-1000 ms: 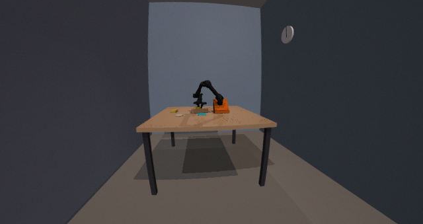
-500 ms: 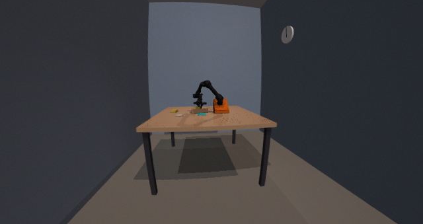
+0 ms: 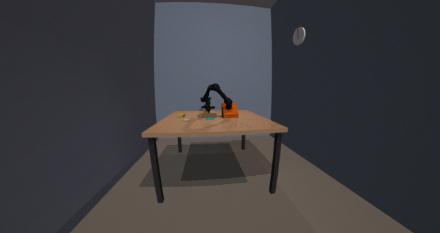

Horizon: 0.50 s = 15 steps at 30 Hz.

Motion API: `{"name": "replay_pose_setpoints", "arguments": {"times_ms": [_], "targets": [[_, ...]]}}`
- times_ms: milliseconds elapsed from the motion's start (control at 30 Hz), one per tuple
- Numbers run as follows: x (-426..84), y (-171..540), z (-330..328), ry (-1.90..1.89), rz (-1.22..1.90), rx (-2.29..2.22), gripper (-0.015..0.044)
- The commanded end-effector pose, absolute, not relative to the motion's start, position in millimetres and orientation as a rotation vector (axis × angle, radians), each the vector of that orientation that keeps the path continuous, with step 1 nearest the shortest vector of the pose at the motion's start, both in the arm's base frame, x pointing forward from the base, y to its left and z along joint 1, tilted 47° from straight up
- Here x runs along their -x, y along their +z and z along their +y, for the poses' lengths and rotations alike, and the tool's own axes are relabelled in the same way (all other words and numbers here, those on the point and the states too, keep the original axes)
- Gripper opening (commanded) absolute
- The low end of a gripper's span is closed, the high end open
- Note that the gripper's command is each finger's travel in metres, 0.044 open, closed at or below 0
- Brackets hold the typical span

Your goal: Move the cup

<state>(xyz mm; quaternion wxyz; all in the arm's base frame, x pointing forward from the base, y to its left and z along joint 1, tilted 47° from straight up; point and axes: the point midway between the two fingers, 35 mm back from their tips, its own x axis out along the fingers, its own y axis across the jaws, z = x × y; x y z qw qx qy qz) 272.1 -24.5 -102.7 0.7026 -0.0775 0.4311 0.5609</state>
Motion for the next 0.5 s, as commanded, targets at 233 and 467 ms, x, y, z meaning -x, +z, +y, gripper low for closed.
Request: {"name": "replay_pose_setpoints", "arguments": {"times_ms": [233,467], "targets": [[-274.4,-79.9,-51.1,1.244,0.961,0.176,0.0],[-274.2,-59.7,-72.9,1.242,0.961,0.175,0.0]]}}
